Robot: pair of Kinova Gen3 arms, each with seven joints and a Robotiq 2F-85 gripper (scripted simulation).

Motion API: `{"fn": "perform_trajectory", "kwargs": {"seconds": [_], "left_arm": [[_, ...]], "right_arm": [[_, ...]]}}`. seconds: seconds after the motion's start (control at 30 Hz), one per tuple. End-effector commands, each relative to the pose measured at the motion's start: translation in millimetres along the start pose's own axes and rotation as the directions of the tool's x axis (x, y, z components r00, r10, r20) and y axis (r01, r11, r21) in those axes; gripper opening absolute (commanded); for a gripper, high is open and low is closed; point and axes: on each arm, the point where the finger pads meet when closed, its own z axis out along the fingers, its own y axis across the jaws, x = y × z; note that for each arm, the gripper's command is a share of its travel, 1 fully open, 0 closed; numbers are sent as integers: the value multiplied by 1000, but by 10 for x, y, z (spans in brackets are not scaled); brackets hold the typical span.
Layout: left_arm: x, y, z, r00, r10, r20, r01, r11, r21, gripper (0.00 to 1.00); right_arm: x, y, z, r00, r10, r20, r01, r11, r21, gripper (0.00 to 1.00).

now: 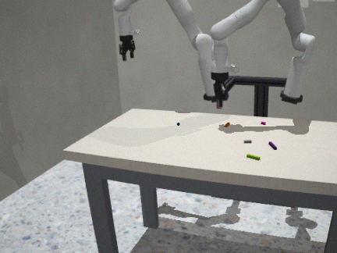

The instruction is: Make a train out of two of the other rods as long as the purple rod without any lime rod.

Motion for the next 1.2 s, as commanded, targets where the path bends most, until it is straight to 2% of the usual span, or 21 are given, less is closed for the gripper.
{"fn": "perform_trajectory", "kwargs": {"seconds": [0.0,0.1,0.27,0.37,0.53,0.6,0.7,0.83,1.1,1.17], "left_arm": [[-17,1,1,1000,29,-5,-29,1000,2,175],[-49,-8,6,998,70,-6,-70,998,3,175],[-171,-42,22,974,226,-10,-226,974,9,175],[-270,-69,32,938,347,-11,-347,938,13,175],[-440,-111,44,843,539,-10,-538,843,18,175],[-440,-111,44,843,539,-10,-538,843,18,175],[-561,-139,46,754,657,-8,-657,753,20,175],[-677,-162,44,654,757,-4,-756,654,20,175],[-951,-199,-10,393,920,6,-920,393,7,175],[-951,-199,-10,393,920,6,-920,393,7,175]], "right_arm": [[-9,-39,-10,1000,-4,6,4,1000,5,1000],[-9,-39,-10,1000,-4,6,4,1000,5,1000],[-9,-39,-10,1000,-4,6,4,1000,5,1000],[-9,-39,-10,1000,-4,6,4,1000,5,1000],[-9,-39,-10,1000,-4,6,4,1000,5,1000],[-9,-39,-10,1000,-4,6,4,1000,5,1000],[-9,-39,-10,1000,-4,6,4,1000,5,1000],[-9,-39,-10,1000,-4,6,4,1000,5,1000],[-9,-39,-10,1000,-4,6,4,1000,5,1000],[-9,-39,-10,1000,-4,6,4,1000,5,1000]]}}
